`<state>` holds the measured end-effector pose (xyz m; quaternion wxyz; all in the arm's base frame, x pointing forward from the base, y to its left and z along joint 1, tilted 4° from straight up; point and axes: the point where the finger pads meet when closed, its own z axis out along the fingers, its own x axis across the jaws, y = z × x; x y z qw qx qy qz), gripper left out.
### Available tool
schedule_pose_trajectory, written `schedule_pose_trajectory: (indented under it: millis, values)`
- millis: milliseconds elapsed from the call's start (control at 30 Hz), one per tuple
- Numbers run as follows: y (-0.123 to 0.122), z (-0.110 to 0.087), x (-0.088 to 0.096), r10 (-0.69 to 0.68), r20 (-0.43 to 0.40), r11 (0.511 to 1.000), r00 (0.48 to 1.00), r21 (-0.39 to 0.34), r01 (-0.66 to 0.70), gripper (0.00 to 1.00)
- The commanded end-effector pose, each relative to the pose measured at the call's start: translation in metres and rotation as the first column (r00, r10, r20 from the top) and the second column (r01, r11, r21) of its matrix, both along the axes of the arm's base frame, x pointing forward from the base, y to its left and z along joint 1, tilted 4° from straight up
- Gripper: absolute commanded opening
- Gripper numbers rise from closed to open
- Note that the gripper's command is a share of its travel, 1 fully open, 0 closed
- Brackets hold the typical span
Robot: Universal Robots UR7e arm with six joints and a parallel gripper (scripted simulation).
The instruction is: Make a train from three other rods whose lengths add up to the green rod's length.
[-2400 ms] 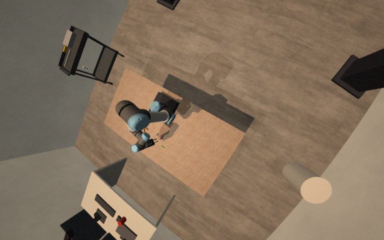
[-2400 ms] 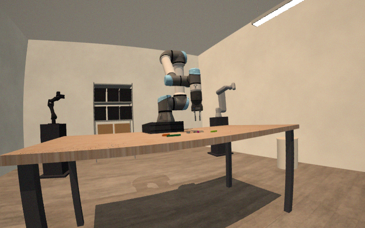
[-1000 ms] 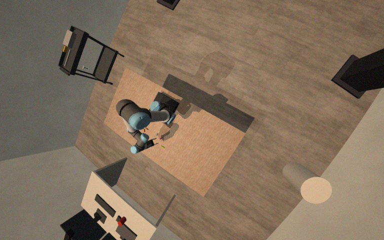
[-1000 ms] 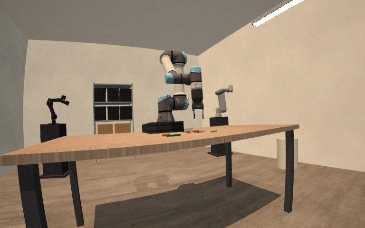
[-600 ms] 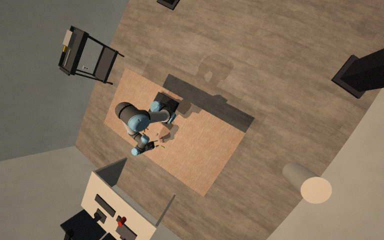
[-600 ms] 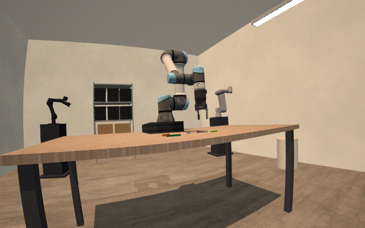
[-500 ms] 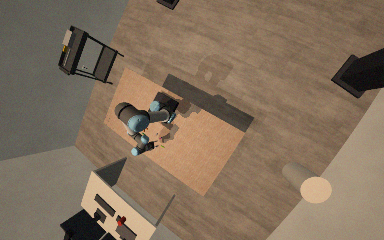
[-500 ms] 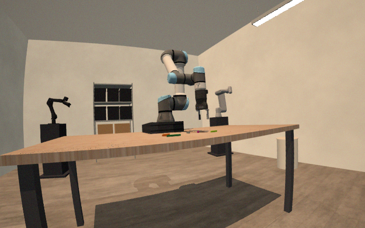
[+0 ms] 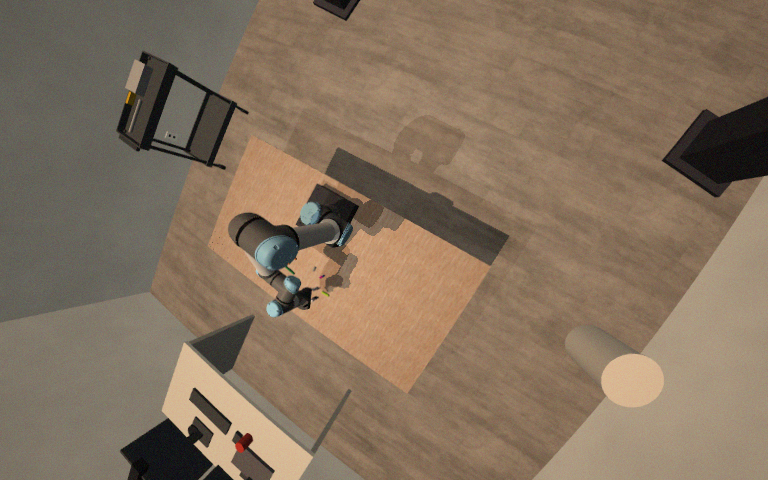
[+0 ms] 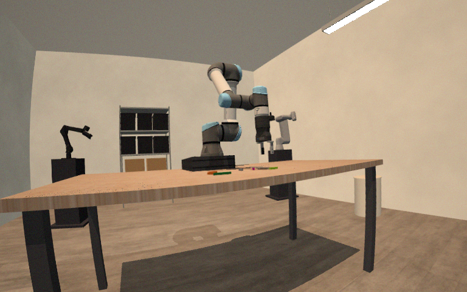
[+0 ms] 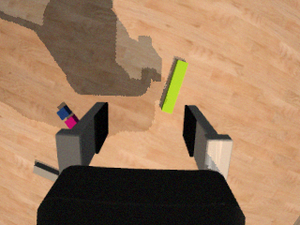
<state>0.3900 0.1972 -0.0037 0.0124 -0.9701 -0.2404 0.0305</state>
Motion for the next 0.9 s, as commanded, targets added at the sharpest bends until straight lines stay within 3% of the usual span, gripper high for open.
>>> schedule_pose_trajectory:
  millis: [0, 200, 500, 533, 867]
  values:
    - [0.013, -0.004, 0.010, -0.142, 0.002, 0.990, 0.990, -0.018, 0.142, 1.00]
    - [0.022, -0.008, 0.016, -0.239, 0.003, 0.971, 0.971, -0.024, 0.239, 1.00]
    - [0.024, -0.008, 0.017, -0.260, 0.003, 0.965, 0.966, -0.026, 0.260, 1.00]
    - [0.024, -0.008, 0.017, -0.260, 0.003, 0.965, 0.966, -0.026, 0.260, 0.54]
    - [0.023, -0.009, 0.016, -0.262, 0.001, 0.965, 0.965, -0.026, 0.262, 0.54]
